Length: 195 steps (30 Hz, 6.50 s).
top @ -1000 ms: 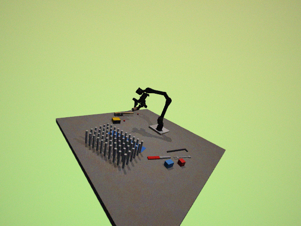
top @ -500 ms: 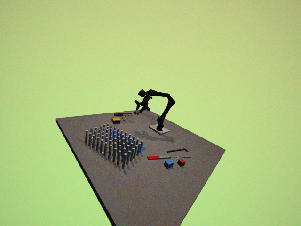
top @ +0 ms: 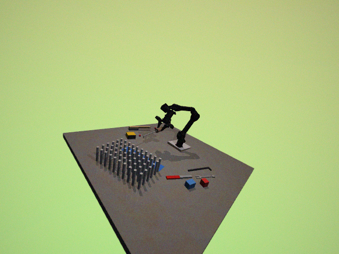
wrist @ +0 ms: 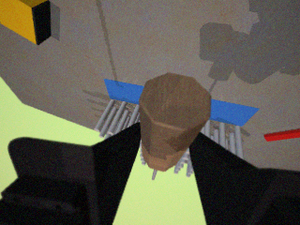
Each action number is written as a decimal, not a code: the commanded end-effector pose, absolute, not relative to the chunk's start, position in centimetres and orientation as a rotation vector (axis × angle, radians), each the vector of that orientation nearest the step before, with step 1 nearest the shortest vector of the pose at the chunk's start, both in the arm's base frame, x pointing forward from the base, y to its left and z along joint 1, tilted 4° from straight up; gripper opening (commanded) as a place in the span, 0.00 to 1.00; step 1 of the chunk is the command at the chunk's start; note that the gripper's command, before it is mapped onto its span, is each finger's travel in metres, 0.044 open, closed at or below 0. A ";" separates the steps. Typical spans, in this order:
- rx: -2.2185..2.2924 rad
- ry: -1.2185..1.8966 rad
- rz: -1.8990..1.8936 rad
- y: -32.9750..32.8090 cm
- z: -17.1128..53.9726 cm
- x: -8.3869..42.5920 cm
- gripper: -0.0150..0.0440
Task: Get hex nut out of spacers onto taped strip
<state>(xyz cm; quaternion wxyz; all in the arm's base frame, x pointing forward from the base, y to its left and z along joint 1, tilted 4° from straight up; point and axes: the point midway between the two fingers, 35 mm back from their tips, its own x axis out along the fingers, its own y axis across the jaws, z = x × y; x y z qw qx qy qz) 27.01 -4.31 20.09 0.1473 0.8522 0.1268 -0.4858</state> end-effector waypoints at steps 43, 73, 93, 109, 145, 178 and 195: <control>2.471 0.412 -1.342 -0.2 4.8 25.9 0.25; 2.472 0.414 -1.340 0.2 3.4 26.4 0.25; 2.473 0.414 -1.339 0.7 3.5 27.5 0.25; 2.474 0.415 -1.338 1.0 3.5 28.4 0.25; 2.476 0.416 -1.335 1.9 3.5 30.4 0.25; 2.479 0.417 -1.333 2.7 3.5 32.3 0.25; 2.480 0.418 -1.331 3.1 3.5 33.4 0.25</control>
